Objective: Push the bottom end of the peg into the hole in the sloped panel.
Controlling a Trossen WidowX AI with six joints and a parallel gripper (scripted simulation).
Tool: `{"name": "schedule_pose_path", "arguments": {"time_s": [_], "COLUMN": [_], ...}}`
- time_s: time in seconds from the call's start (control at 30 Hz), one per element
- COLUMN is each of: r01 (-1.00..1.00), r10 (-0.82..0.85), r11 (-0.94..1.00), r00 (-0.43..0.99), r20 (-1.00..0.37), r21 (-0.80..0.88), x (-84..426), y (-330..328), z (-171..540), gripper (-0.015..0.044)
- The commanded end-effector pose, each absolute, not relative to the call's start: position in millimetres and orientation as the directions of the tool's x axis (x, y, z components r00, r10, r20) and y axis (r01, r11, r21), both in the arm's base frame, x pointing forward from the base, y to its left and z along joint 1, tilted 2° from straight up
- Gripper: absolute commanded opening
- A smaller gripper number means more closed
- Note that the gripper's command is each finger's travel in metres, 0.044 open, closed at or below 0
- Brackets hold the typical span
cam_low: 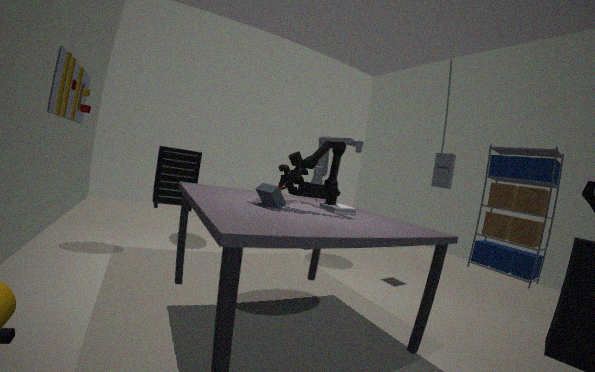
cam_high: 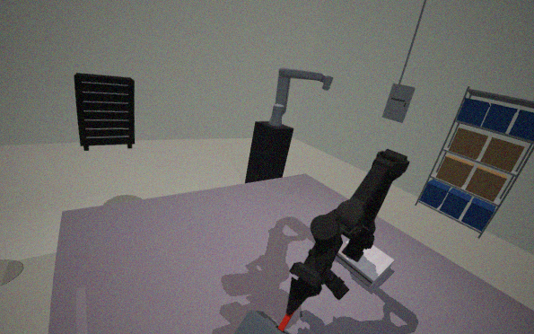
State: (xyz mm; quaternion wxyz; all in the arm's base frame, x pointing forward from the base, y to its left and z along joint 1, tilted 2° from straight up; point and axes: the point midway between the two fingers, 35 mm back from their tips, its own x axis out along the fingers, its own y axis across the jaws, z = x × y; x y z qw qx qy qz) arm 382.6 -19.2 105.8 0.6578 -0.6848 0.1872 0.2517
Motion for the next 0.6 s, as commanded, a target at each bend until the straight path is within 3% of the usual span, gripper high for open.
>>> {"name": "schedule_pose_path", "arguments": {"time_s": [0.0, 0.57], "r01": [-0.586, -0.586], "r10": [0.071, 0.071], "r11": [-0.062, -0.062], "r00": [0.805, 0.805], "r20": [-0.589, -0.589], "r21": [-0.808, -0.808], "x": [385.1, 392.1], "y": [-19.8, -19.3], "z": [105.2, 99.3], "gripper": [0.0, 0.0]}}
